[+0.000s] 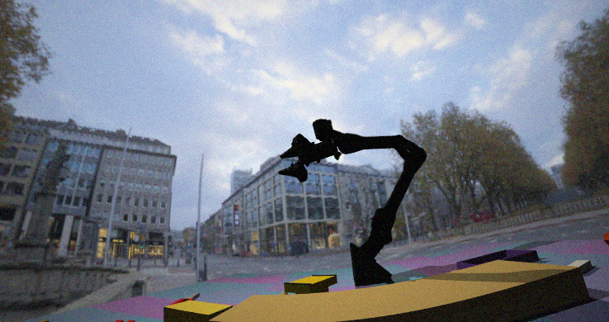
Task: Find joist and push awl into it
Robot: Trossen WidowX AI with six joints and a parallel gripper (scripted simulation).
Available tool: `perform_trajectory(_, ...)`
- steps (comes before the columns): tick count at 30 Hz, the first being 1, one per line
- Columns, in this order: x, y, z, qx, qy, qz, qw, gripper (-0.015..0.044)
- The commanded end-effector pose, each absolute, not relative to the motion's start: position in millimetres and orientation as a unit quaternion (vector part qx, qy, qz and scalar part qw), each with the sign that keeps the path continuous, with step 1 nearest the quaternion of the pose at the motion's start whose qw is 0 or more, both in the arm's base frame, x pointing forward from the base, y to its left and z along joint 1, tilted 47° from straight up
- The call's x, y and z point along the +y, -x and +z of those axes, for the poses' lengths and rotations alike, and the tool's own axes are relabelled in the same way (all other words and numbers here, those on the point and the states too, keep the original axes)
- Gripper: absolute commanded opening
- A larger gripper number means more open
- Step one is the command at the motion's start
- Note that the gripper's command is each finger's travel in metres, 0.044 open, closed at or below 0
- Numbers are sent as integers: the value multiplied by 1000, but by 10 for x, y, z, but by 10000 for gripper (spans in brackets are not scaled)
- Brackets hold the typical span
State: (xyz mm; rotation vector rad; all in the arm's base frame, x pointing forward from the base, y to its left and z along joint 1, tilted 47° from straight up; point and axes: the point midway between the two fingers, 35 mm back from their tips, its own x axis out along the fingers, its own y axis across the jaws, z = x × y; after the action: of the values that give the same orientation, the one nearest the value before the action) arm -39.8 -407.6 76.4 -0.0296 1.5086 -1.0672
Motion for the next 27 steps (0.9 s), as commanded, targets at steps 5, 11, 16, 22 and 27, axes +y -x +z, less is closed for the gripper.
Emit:
perform_trajectory(5, -3942, -30, 363, 657, -32, -378, 651, 440)
perform_trajectory(11, -3482, -704, -219, 665, -127, -231, 699, 440)
perform_trajectory(16, -2889, -1191, -584, 670, -227, -101, 699, 440)
perform_trajectory(22, -2057, -1609, -806, 680, -363, 39, 636, 440)
perform_trajectory(27, -1535, -1784, -828, 687, -449, 108, 560, 440)
